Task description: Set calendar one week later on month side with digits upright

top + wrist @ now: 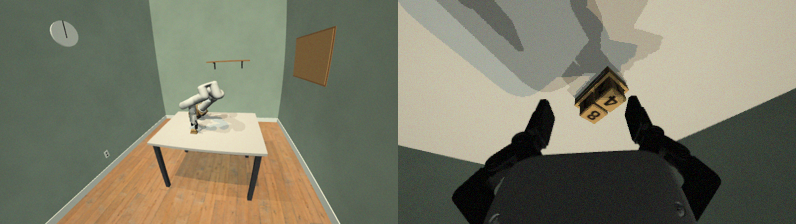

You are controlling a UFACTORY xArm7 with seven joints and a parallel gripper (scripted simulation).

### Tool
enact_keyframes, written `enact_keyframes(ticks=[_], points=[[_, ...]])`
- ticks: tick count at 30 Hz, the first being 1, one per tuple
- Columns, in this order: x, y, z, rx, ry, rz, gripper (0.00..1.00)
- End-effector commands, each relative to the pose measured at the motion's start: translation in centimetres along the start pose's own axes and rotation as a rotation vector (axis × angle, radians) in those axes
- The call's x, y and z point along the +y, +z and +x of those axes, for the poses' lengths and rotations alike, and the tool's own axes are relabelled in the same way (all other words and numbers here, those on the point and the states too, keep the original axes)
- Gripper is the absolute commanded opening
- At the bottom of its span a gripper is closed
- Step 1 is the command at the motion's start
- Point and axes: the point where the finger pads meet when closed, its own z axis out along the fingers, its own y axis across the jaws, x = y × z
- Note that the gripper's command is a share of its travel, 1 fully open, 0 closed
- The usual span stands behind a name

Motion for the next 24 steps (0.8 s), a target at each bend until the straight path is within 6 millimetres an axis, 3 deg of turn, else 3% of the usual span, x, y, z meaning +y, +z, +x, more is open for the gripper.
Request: enact_keyframes(ticks=[1,8,12,21,24], points=[[2.0,-0.1,-0.1,-0.003,-0.012,-0.001,1.0],[2.6,-0.1,-0.1,-0.003,-0.076,-0.001,1.0],[4.9,-0.1,0.0,-0.003,-0.078,-0.001,1.0],[5.5,-0.1,0.0,-0.003,-0.143,-0.001,1.0],[7.4,-0.1,0.0,-0.003,-0.143,-0.001,1.0]])
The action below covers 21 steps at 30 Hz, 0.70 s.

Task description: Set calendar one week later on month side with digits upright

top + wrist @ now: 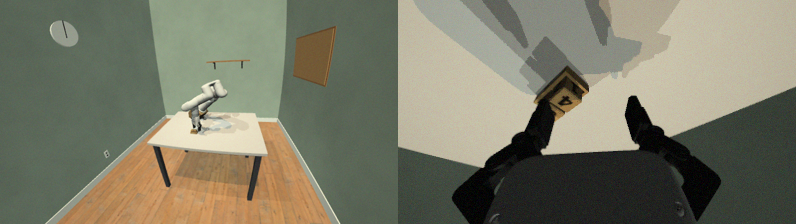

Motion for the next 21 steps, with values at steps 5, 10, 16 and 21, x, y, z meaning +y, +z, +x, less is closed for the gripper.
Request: enact_keyframes(ticks=[5,10,16,21], points=[[2.3,-0.1,-0.4,-0.003,-0.023,-0.001,1.0],[2.8,-0.1,-0.4,-0.003,-0.081,-0.001,1.0],[5.1,-0.1,-0.7,-0.003,-0.081,-0.001,1.0],[5.7,-0.1,-0.8,-0.003,-0.146,-0.001,1.0]])
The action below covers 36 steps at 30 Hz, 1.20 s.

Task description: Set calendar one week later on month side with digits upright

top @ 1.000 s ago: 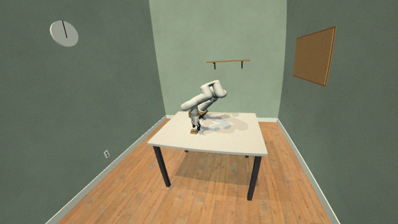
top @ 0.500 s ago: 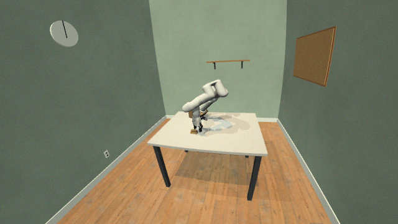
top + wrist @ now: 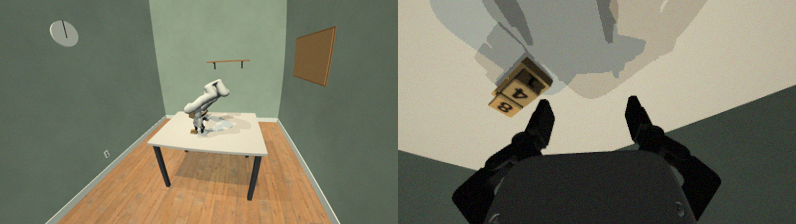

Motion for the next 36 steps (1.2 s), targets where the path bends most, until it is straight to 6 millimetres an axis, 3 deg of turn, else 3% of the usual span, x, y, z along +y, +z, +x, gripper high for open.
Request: enact_keyframes(ticks=[1,7,26,36], points=[[1.3,-0.1,-0.4,-0.003,-0.048,0.0,1.0],[2.8,-0.1,-0.7,-0.003,-0.048,0.0,1.0],[2.8,2.9,-0.7,-0.003,-0.048,0.0,1.0],[2.8,3.0,-0.7,-0.003,-0.048,0.0,1.0]])
